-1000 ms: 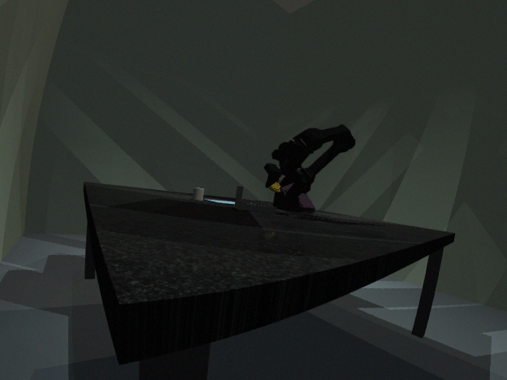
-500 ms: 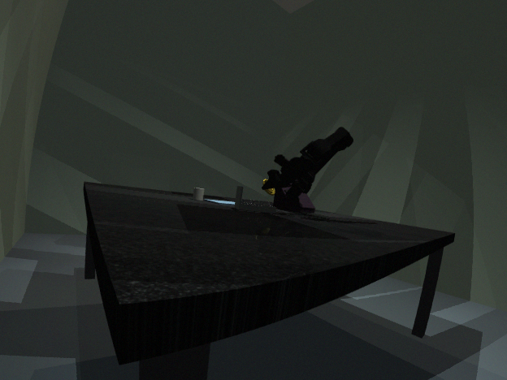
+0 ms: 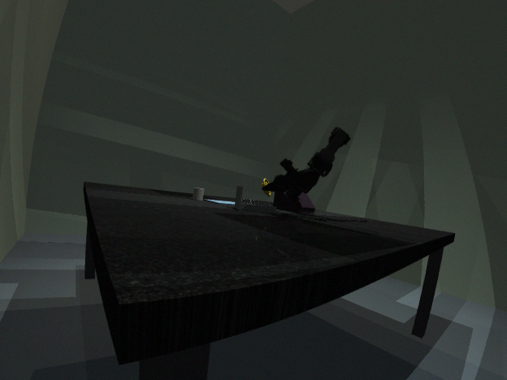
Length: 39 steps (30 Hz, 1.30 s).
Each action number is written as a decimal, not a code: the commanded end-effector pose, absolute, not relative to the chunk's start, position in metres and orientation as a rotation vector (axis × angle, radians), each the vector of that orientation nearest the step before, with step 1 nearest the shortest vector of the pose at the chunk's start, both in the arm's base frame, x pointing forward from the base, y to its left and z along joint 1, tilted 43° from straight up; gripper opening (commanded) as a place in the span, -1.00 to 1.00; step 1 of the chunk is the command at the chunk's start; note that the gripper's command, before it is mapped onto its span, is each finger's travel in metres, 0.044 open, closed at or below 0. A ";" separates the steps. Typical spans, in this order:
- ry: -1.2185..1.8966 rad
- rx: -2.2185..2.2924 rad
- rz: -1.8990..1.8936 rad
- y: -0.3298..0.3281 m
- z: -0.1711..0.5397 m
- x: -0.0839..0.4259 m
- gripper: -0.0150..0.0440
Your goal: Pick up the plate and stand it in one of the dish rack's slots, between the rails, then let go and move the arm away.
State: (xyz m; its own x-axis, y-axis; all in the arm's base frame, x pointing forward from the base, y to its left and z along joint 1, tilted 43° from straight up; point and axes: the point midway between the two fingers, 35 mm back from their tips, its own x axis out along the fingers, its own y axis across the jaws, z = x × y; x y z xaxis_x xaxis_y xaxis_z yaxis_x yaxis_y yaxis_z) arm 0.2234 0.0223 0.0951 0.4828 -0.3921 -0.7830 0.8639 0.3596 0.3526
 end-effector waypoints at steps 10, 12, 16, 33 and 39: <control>0.418 0.773 -0.743 0.035 0.104 0.227 -0.49; 0.382 0.767 -0.719 0.038 0.106 0.226 -0.49; 0.312 0.757 -0.671 0.043 0.111 0.225 -0.49; 0.050 0.766 -0.501 0.059 0.130 0.212 -0.49; 0.050 0.766 -0.501 0.059 0.130 0.212 -0.49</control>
State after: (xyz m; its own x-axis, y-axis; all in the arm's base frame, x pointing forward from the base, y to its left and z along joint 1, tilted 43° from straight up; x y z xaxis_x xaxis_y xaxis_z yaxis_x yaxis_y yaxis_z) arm 0.2129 0.0599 0.1305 0.8811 -0.4129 -0.2306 0.4555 0.6097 0.6487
